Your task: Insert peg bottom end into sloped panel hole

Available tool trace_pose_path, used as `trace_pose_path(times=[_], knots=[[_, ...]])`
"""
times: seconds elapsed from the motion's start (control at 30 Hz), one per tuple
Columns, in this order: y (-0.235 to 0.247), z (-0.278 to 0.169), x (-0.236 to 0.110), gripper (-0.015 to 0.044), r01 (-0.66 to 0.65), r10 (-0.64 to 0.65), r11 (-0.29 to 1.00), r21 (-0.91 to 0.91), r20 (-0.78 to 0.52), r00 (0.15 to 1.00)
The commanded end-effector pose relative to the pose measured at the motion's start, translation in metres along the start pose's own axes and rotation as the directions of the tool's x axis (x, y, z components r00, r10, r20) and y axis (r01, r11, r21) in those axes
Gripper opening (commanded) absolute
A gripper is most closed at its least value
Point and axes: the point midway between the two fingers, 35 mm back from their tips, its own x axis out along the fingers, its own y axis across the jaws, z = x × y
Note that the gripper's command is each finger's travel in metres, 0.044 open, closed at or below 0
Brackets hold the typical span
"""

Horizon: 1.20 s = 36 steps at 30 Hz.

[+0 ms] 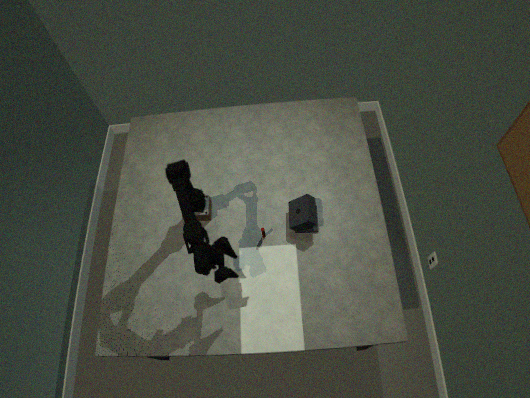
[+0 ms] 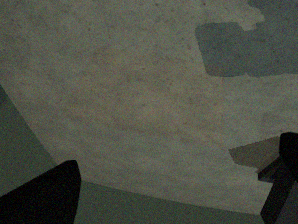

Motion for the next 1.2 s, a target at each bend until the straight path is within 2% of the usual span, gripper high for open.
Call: trace_pose_path(times=[0.0,0.63,1.17], knots=[[-0.006,-0.008,0.009,0.0440,0.040,-0.039,0.999,-0.009,0.025,0.999],[-0.051,-0.047,0.046,0.0440,0.220,-0.208,0.974,-0.062,0.154,0.966],[-0.095,-0.074,0.066,0.0440,0.348,-0.302,0.929,-0.122,0.289,0.908]])
